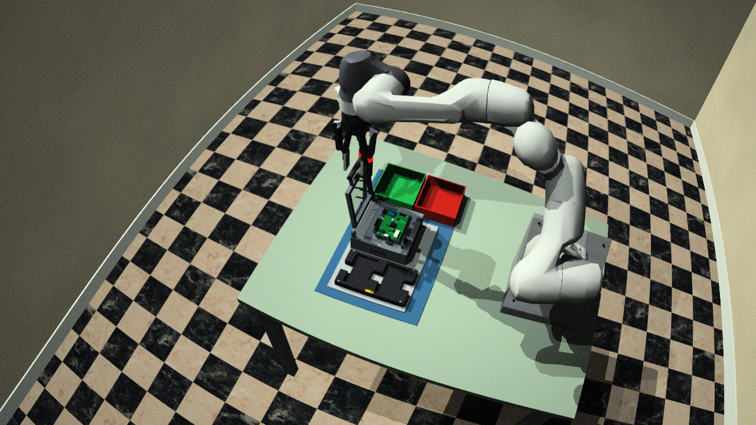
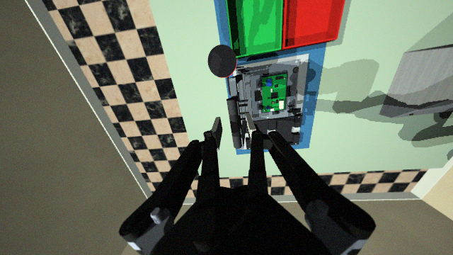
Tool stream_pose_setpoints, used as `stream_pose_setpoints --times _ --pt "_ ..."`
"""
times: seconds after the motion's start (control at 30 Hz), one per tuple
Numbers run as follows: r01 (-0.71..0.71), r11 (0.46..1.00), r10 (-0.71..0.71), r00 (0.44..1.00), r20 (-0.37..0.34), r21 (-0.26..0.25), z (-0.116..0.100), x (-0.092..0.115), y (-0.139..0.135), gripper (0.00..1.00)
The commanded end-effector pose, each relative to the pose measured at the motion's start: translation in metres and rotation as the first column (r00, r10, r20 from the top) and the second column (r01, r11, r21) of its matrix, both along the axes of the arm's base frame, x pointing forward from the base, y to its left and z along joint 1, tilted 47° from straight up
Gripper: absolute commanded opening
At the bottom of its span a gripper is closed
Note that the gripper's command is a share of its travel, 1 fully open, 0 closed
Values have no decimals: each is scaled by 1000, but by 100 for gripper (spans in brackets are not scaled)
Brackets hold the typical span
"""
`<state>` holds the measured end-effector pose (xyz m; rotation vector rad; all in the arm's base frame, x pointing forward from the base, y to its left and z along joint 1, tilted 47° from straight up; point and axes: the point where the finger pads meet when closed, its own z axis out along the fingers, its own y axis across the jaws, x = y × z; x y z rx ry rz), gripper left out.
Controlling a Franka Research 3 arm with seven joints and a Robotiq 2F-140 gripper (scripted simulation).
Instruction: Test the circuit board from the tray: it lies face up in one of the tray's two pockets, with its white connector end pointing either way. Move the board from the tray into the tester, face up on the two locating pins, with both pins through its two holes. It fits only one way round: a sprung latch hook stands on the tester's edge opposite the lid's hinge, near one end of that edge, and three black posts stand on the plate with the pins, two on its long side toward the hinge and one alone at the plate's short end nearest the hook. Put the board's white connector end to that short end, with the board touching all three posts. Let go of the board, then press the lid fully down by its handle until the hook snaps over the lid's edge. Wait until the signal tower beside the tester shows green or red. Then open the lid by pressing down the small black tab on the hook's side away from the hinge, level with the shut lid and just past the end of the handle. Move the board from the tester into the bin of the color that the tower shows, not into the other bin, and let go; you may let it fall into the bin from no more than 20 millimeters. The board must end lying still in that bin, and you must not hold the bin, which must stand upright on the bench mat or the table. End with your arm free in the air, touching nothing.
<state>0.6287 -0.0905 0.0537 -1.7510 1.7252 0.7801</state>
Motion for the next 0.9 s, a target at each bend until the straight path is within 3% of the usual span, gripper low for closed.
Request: stream_pose_setpoints --times 0.0,0.8,0.83,0.87 --pt "-2 1000 2 1000 6 0 1 1 -1 30" --pt "-2 1000 2 1000 6 0 28 2 -31 30" --pt "-2 1000 2 1000 6 0 28 2 -31 58" --pt "-2 1000 2 1000 6 0 28 2 -31 58"
